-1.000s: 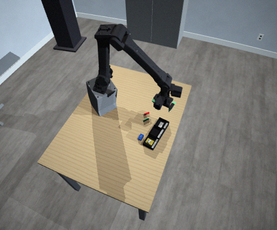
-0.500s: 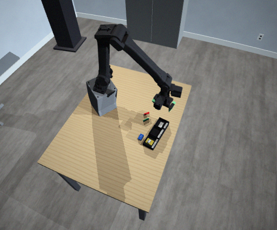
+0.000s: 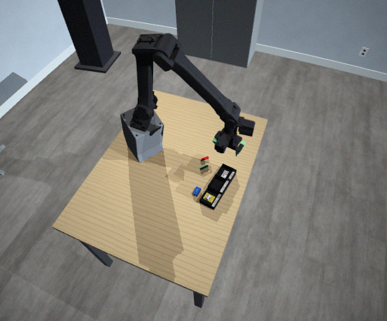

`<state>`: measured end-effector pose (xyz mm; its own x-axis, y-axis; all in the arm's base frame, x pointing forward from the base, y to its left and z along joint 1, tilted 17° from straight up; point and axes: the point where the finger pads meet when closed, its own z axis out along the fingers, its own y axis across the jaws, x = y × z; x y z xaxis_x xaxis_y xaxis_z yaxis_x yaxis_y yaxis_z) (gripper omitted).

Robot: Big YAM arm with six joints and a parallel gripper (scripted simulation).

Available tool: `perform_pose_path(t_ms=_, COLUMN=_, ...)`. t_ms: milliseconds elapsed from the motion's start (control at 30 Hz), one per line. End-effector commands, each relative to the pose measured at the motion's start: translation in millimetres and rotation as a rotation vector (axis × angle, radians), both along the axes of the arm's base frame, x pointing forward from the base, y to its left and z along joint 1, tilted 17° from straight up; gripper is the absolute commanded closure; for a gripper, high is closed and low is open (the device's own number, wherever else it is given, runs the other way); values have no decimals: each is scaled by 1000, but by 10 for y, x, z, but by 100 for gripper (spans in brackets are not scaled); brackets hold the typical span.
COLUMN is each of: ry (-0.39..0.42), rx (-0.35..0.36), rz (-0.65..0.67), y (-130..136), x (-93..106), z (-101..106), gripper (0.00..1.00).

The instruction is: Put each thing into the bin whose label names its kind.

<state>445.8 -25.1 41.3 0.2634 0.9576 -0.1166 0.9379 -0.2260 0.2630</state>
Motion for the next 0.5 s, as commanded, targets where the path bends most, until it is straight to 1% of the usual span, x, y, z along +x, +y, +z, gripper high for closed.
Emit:
perform_pose_path(t_ms=0, ry=-35, rx=-3, rz=2, y=17, x=127, z=138, gripper=0)
perform_pose_path(t_ms=300, ry=-35, rx=-3, rz=2, y=18, x=128, z=139, gripper=0)
perform_pose_path(t_ms=333, ry=-43, rx=-2, rz=5, y=75, x=207, z=176, gripper=0)
perform_pose_path(t_ms=367, ry=-35, rx=-3, rz=2, y=18, x=128, z=139, gripper=0)
perform_pose_path(t_ms=467, ry=-35, rx=-3, rz=2, y=18, x=128, z=139, gripper=0)
